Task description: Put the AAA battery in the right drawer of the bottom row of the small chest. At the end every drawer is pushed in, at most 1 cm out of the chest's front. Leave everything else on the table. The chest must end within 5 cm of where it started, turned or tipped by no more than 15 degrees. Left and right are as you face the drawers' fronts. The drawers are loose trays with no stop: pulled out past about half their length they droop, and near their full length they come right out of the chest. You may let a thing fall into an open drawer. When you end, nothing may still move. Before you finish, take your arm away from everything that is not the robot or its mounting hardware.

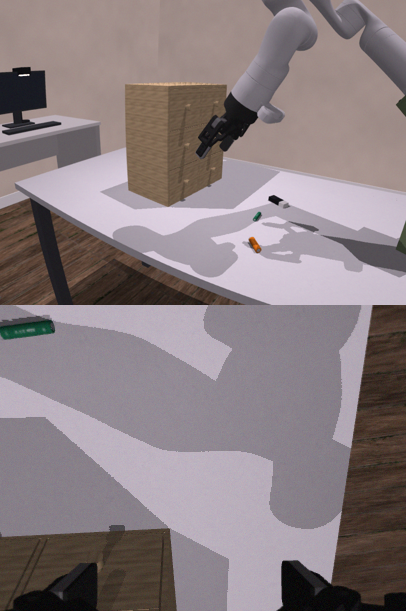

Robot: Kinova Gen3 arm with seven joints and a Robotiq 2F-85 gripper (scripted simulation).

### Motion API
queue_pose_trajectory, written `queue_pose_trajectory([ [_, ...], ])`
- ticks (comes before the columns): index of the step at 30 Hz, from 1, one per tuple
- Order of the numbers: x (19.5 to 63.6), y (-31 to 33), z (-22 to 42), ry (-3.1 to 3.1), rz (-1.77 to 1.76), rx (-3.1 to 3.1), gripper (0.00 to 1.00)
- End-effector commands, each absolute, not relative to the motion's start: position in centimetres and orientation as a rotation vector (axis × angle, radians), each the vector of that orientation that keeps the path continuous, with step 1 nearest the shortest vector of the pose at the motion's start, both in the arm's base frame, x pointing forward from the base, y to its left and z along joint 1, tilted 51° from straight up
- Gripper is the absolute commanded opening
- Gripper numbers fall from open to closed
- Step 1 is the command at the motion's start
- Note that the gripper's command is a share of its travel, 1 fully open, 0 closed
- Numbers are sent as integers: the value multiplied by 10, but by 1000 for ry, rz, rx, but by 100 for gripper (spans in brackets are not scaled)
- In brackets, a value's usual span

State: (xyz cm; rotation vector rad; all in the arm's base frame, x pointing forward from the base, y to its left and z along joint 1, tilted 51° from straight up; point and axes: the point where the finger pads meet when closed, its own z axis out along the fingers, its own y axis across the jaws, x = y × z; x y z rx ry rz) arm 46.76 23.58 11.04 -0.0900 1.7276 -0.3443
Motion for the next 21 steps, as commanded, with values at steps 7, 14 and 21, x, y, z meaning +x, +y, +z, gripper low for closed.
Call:
queue_pose_trajectory([
  [7, 481, 226, 98, 1595, -366, -143, 100],
  [14, 496, 224, 97, 1451, -348, -166, 100],
  [21, 506, 222, 97, 1357, -336, -180, 100],
])
